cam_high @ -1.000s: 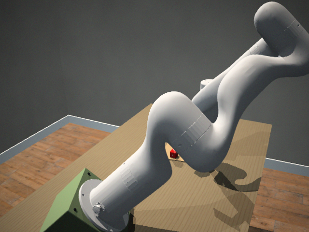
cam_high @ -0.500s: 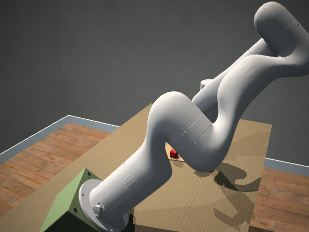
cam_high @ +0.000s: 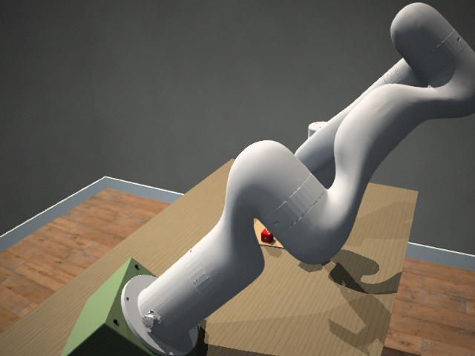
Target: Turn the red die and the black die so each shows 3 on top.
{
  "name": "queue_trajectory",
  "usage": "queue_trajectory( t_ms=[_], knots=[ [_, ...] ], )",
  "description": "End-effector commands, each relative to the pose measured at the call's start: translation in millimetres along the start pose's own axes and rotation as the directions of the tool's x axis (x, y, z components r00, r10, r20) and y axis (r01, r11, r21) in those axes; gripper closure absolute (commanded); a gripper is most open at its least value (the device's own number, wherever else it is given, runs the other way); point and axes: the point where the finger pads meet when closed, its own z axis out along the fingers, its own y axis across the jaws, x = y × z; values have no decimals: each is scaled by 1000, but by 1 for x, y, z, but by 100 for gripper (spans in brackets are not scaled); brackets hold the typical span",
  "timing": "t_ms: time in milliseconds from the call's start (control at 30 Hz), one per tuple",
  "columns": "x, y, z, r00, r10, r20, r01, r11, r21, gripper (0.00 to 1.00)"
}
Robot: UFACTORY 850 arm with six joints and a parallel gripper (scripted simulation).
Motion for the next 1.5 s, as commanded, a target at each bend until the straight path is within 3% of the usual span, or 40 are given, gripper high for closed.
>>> queue_trajectory(
  t_ms=[0, 933, 1467],
  knots=[
    [-1, 0, 0, 1000, 0, 1, 0, 1000, -1, 53],
    [-1, 0, 1, 1000, 0, 1, 0, 1000, -1, 53],
    [-1, 0, 27, 1000, 0, 1, 0, 1000, -1, 53]
  ],
)
